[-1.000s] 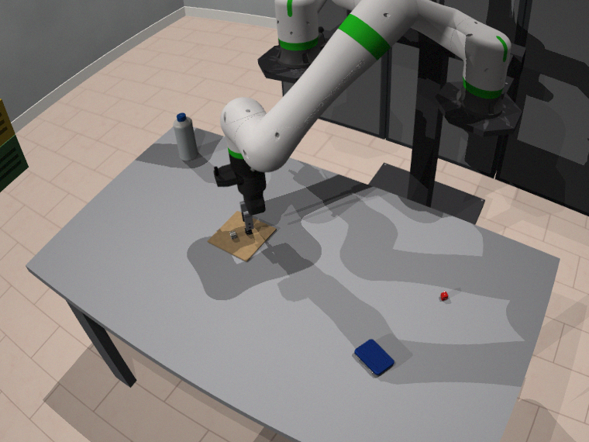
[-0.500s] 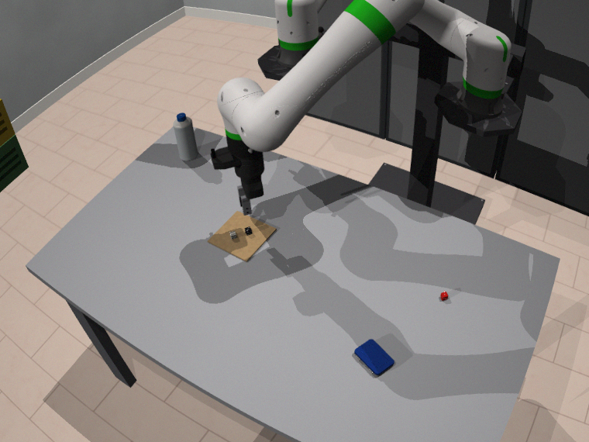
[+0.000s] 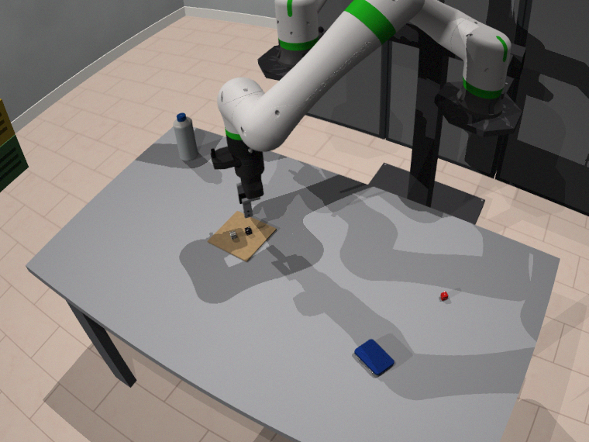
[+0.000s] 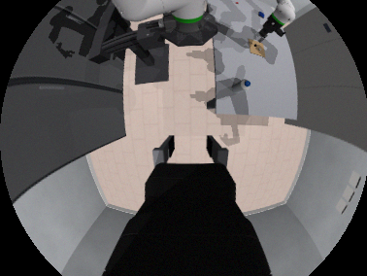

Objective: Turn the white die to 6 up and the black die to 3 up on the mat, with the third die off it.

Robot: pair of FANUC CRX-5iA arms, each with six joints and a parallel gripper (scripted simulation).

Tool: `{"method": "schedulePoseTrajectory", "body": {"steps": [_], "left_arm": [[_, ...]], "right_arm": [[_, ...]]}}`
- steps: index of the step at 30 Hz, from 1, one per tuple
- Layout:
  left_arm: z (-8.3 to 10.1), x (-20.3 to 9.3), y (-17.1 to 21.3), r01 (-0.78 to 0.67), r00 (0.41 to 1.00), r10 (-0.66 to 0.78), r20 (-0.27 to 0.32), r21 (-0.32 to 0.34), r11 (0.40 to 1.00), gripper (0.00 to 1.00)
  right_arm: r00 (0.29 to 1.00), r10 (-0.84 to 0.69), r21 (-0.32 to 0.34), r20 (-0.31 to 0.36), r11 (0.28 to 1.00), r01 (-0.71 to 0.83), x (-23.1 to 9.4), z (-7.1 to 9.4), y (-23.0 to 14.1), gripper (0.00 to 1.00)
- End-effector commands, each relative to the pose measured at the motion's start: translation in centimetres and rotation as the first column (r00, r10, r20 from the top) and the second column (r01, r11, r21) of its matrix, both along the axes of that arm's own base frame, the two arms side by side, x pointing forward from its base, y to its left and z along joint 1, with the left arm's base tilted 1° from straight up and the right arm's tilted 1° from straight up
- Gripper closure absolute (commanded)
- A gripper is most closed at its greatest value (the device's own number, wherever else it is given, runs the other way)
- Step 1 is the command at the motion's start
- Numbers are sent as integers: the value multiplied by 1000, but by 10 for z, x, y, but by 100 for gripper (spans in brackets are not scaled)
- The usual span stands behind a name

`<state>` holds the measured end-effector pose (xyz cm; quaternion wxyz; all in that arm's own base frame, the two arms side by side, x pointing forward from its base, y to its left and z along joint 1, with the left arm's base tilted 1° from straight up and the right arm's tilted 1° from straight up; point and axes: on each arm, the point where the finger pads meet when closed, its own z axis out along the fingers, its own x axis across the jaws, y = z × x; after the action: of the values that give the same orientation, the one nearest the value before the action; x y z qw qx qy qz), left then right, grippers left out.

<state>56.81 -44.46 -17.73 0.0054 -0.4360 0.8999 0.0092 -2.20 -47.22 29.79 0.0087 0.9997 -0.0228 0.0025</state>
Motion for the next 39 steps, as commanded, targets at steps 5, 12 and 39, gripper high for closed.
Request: {"method": "schedulePoseTrajectory", "body": {"steps": [5, 12, 39], "left_arm": [[2, 1, -1, 0, 1000, 0, 2, -2, 1000, 0], [3, 1, -1, 0, 1000, 0, 2, -2, 1000, 0], [87, 1, -2, 0, 1000, 0, 2, -2, 1000, 0]], "right_arm": [[1000, 0, -2, 0, 1000, 0, 0, 1, 0, 0], [1000, 0, -2, 0, 1000, 0, 0, 1, 0, 0], [1000, 0, -2, 0, 1000, 0, 0, 1, 0, 0]]}}
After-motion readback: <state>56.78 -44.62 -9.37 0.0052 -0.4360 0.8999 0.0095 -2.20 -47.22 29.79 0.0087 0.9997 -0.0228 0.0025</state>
